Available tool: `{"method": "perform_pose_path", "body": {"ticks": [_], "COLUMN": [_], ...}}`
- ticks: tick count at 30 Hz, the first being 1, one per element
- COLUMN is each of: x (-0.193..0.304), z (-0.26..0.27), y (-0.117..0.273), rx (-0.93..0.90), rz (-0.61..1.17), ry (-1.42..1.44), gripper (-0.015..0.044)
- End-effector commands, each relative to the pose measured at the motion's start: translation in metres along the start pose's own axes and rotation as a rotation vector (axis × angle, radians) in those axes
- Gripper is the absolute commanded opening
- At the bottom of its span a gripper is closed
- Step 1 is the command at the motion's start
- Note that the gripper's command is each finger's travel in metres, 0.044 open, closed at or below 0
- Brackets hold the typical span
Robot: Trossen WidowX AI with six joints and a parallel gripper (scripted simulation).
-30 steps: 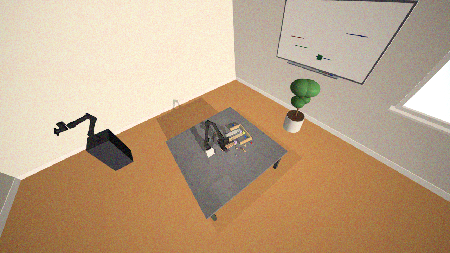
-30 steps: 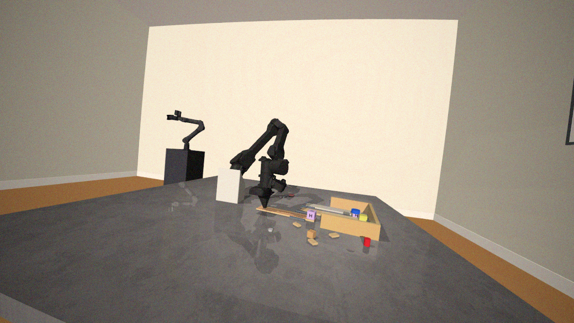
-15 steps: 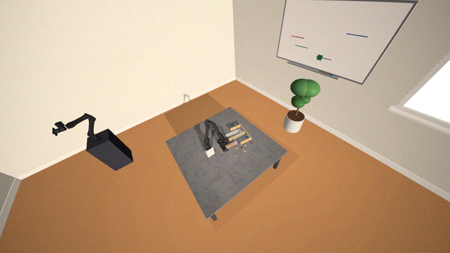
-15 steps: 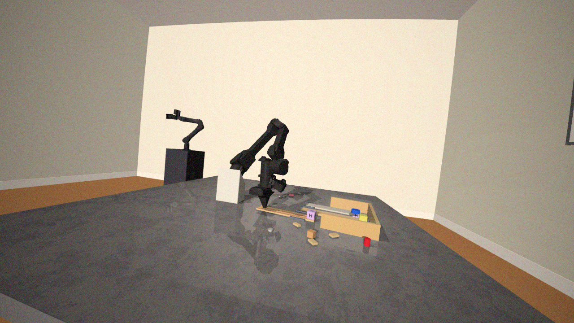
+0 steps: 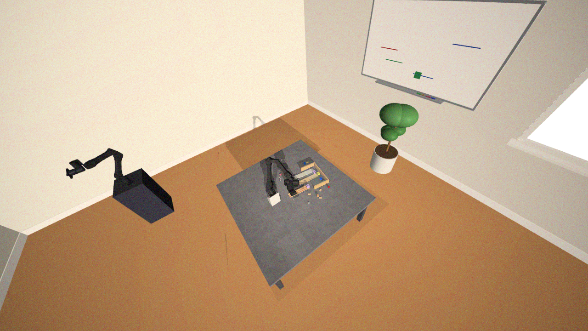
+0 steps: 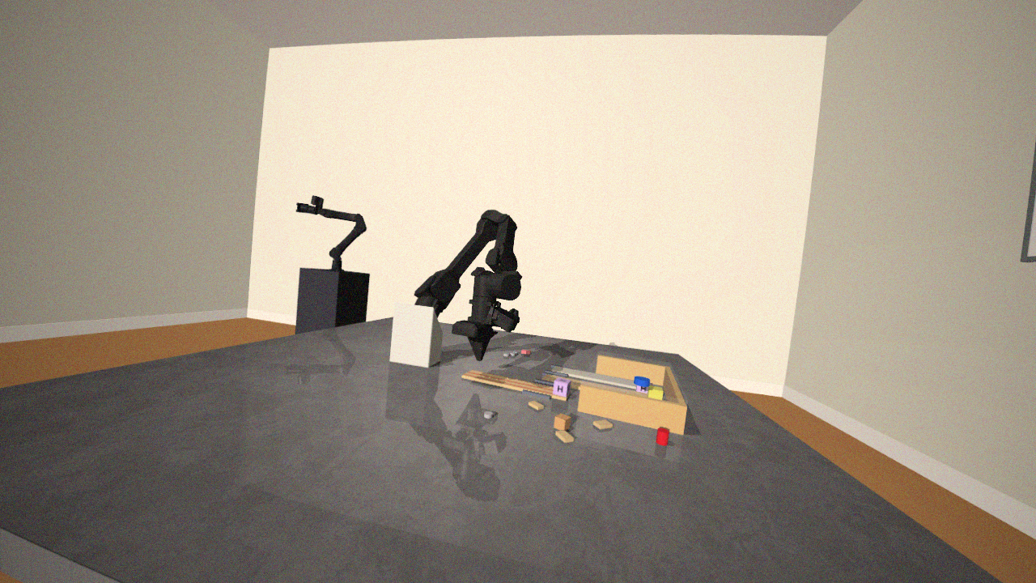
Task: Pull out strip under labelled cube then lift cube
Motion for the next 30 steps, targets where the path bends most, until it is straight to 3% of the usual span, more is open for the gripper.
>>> {"method": "perform_pose_path", "body": {"ticks": [1, 16, 30], "x": [-0.005, -0.062, -0.110], "z": [0.002, 0.015, 0.027], "y": [0.003, 0.008, 0.015], "rx": [0.005, 0.004, 0.004], "rz": [0.012, 0.010, 0.008], "ry": [-0.027, -0.088, -0.086], "gripper": [0.0052, 0.0440, 0.0440]}}
Point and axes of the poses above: the point midway between the two fingers, 35 mm back from their tips, its own y axis back along the fingers, its own z axis across the jaws, x = y × z, the point moved 5 cm from there along y, back along the fingers, and after that the axes turned 15 degrees about -y, right-handed, at the moved point
